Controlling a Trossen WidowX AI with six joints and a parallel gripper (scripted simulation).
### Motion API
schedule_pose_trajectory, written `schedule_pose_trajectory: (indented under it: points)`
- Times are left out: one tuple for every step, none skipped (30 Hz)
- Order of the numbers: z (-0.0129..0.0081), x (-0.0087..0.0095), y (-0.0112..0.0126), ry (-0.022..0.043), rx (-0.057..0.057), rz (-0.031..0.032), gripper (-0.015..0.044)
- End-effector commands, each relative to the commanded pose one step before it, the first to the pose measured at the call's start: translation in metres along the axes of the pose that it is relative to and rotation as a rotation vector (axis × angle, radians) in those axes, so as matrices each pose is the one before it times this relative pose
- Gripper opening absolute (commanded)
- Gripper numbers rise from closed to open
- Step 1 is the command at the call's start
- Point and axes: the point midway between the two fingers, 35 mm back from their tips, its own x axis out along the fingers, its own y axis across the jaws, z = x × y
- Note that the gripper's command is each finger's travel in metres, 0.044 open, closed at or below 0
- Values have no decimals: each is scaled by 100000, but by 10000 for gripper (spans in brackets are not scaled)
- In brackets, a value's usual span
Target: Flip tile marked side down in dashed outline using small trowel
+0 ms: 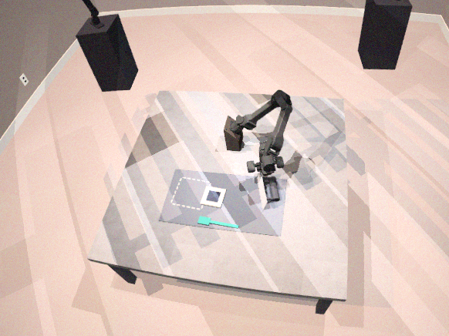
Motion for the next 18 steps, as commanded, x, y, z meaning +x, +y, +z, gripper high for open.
schedule_pose_trajectory:
  points:
    - [-108, 250, -1242, 912, 1213, 62, 100]
    - [7, 2, -245, 5, 2, -12, 100]
    - [3, 2, -255, 6, 2, -13, 100]
    - [1, 1, -207, 5, 2, -10, 100]
    - [0, 1, -174, 4, 1, -8, 100]
    - [0, 1, -172, 4, 1, -8, 100]
    - [0, 1, -182, 4, 1, -9, 100]
    - [-1, 1, -192, 4, 1, -10, 100]
    - [-1, 1, -201, 4, 1, -10, 100]
    - [-1, 1, -209, 5, 1, -10, 100]
    - [-1, 1, -214, 5, 1, -11, 100]
    - [-1, 1, -219, 5, 1, -11, 100]
    - [-1, 1, -223, 5, 1, -11, 100]
    - [-1, 1, -227, 4, 1, -11, 100]
    - [-1, 1, -234, 5, 1, -11, 100]
    - [-1, 1, -242, 5, 1, -12, 100]
    - [-1, 1, -248, 5, 1, -12, 100]
    - [-1, 1, -247, 4, 1, -12, 100]
